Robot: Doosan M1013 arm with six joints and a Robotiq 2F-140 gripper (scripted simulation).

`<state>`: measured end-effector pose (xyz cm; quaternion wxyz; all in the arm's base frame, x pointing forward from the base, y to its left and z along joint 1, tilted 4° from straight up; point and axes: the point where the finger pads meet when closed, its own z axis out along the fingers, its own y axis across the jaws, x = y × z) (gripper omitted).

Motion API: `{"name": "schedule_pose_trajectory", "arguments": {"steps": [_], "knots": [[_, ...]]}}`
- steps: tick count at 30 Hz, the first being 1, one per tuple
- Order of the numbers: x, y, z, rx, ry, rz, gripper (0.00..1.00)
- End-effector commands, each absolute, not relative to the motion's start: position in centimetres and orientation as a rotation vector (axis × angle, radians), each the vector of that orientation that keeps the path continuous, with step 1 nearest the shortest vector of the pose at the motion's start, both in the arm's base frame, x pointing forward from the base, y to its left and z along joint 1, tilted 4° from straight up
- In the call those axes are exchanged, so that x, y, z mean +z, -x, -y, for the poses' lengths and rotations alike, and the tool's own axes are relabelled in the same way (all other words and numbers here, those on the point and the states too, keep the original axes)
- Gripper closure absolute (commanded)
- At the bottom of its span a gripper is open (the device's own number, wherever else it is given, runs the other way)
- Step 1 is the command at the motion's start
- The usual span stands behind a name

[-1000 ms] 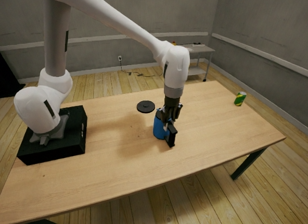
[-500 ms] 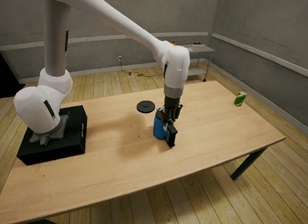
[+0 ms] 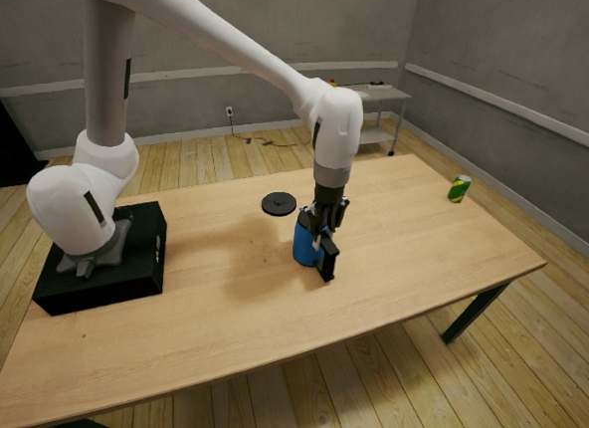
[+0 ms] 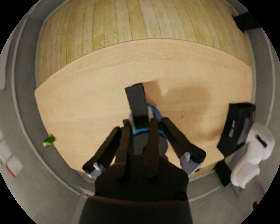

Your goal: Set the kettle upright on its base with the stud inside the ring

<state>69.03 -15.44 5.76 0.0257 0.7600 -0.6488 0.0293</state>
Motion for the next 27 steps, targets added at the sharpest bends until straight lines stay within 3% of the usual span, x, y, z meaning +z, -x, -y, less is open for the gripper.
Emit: {"name": "schedule_pose_trajectory", "arguments": {"steps": [1, 27], "knots": [[5.84, -69.08, 15.44, 0.092, -2.35, 2.006, 0.9], [6.44, -69.07, 15.39, 0.092, -2.35, 2.006, 0.9]]}}
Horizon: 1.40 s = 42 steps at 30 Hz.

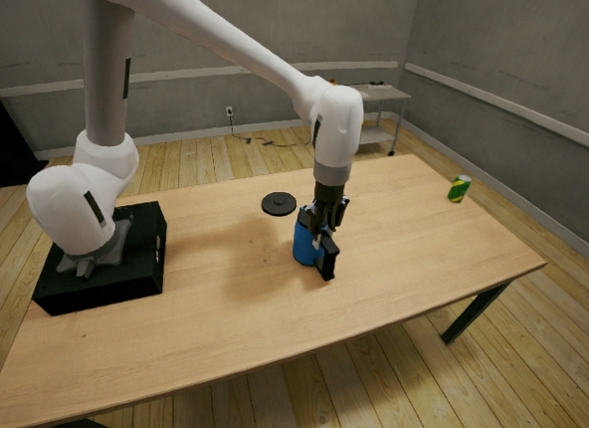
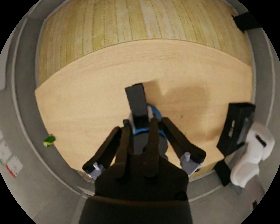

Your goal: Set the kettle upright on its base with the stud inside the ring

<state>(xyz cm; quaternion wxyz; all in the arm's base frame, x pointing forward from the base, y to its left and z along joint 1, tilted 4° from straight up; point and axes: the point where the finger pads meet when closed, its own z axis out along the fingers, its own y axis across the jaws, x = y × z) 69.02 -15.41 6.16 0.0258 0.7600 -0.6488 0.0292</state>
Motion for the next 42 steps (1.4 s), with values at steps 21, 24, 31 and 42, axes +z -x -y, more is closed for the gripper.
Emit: {"name": "schedule_pose_trajectory", "arguments": {"steps": [21, 24, 31, 42], "knots": [[9.6, -69.0, 15.1, 0.092, -2.35, 2.006, 0.9], [10.0, -69.0, 15.1, 0.092, -2.35, 2.006, 0.9], [10.4, -69.0, 15.1, 0.092, -2.35, 2.006, 0.9], [10.5, -69.0, 15.1, 0.092, -2.35, 2.006, 0.9]]}}
